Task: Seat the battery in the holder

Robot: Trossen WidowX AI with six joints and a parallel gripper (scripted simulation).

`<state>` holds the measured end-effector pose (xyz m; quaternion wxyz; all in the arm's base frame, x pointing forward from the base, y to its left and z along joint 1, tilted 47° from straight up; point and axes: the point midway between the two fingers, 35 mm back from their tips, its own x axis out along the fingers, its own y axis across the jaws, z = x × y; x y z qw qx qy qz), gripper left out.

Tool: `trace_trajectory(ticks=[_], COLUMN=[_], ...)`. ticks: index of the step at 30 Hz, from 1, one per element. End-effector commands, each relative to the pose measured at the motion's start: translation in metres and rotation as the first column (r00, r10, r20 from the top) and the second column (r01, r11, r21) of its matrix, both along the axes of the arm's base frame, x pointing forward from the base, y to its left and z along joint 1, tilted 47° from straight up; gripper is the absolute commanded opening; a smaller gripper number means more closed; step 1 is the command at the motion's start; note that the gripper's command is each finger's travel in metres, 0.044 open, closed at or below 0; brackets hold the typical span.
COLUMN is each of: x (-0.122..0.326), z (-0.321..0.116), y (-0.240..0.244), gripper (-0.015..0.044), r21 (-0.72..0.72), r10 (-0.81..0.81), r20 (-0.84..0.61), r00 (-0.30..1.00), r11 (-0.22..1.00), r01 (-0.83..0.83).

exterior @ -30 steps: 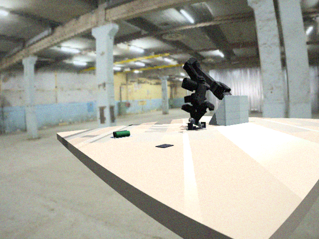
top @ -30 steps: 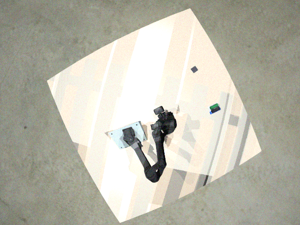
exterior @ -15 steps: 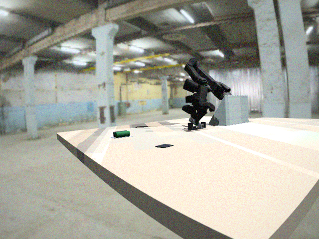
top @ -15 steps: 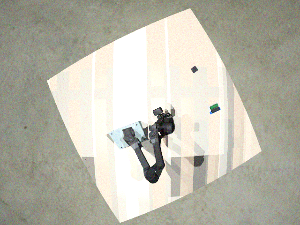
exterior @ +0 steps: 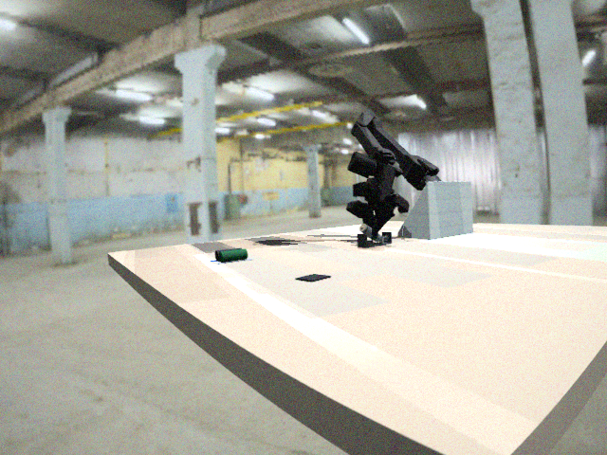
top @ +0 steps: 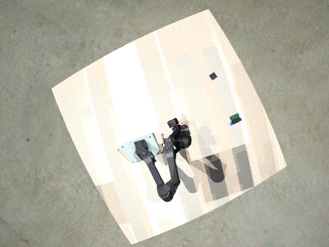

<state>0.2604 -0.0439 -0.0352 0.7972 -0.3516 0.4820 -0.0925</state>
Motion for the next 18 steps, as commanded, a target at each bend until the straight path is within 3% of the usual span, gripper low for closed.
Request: trace_trajectory(ticks=[1,18], x=[-0.007,-0.018], z=[-0.002,-0.001], y=[-0.005,-0.006], gripper=[0.008,0.008], r21=[-0.008,-0.002], r10=[-0.011,-0.014], r20=[-0.025,-0.037], r00=[1.0,0.999], r11=[1.0,1.0], r01=[0.01,0.014])
